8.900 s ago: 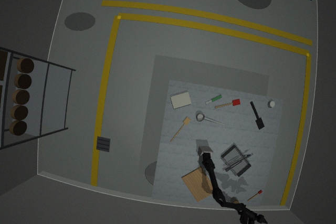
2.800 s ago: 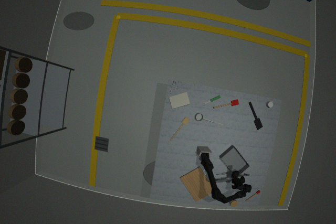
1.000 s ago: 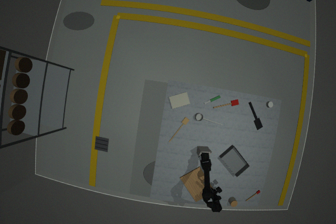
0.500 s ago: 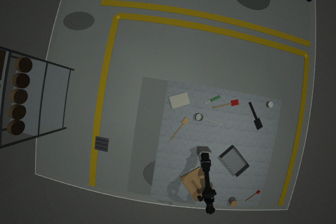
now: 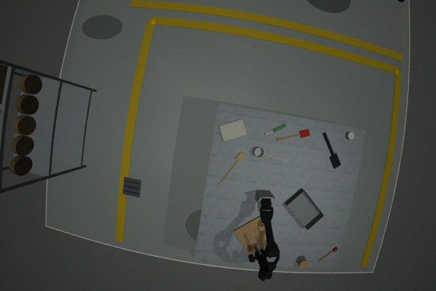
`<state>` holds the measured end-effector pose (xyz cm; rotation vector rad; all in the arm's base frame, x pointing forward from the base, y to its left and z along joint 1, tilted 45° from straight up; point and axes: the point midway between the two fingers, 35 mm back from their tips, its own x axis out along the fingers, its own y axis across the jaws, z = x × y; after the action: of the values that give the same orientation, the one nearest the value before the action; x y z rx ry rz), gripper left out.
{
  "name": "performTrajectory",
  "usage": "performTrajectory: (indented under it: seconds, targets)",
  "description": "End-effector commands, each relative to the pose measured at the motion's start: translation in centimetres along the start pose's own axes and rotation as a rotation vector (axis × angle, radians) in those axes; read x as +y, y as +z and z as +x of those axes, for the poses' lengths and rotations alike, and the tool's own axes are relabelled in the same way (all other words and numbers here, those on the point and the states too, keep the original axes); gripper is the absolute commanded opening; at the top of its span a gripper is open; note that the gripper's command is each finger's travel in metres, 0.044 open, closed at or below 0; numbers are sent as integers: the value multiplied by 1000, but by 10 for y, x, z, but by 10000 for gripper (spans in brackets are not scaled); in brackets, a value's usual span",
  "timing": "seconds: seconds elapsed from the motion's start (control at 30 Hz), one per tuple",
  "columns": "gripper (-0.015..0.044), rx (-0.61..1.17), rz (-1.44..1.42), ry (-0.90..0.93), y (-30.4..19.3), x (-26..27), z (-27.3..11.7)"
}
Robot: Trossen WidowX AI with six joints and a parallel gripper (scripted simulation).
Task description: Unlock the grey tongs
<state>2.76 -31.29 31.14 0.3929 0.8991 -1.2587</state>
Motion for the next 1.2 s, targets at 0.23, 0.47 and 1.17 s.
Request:
performTrajectory:
  seconds: [0.23, 0.47, 1.17]
  targets:
    - [-150, -59, 124, -20, -6, -38, -19]
    - [-150, -90, 202, -36, -13, -62, -30]
    - [-150, -259, 301, -83, -9, -86, -35]
